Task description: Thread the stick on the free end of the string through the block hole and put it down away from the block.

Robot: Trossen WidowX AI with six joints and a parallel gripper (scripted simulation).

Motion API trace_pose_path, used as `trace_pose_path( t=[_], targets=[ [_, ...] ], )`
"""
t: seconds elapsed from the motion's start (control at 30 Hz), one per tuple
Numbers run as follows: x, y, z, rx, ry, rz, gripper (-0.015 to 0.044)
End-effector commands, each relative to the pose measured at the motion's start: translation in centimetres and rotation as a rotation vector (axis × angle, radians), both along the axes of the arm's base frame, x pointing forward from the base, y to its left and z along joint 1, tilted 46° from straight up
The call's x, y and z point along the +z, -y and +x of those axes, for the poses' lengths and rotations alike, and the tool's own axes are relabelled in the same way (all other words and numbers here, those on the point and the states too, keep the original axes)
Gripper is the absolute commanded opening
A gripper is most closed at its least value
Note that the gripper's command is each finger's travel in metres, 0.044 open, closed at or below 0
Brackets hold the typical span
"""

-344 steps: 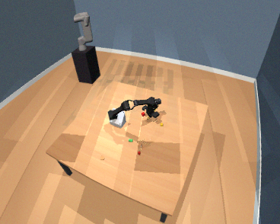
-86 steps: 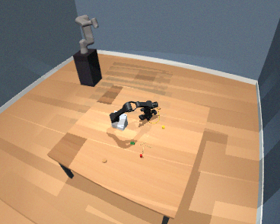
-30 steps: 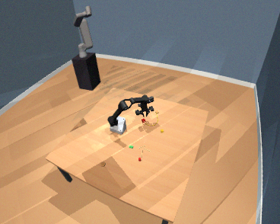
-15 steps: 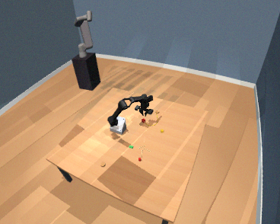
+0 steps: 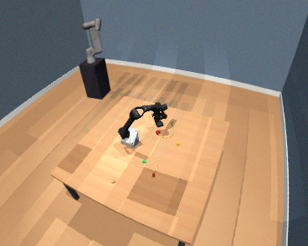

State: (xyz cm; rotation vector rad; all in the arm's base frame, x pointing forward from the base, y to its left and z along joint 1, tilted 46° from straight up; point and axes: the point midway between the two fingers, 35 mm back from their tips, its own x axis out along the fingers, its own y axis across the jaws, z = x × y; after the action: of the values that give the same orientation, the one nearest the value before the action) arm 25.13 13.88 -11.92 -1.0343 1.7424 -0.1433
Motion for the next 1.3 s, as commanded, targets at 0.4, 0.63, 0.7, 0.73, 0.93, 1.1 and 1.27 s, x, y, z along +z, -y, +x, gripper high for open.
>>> trace_pose_path(
  t=[0.4,0.63,0.7,0.73,0.93,1.1,1.27],
  targets=[
    [-1.2,-1.2,-2.4,-0.972,0.897,-0.106,0.0121],
    [-1.2,-1.2,-2.4,-0.972,0.897,-0.106,0.0121],
    [-1.2,-1.2,-2.4,-0.972,0.897,-0.106,0.0121],
    [-1.2,-1.2,-2.4,-0.972,0.897,-0.106,0.0121],
    [-1.2,-1.2,-2.4,-0.972,0.897,-0.106,0.0121],
    [-1.5,-1.0,-2.4,-0.972,0.897,-0.105,0.0121],
    [-2.1,-0.4,-2.4,-0.972,0.897,-0.105,0.0121]
  ],
)
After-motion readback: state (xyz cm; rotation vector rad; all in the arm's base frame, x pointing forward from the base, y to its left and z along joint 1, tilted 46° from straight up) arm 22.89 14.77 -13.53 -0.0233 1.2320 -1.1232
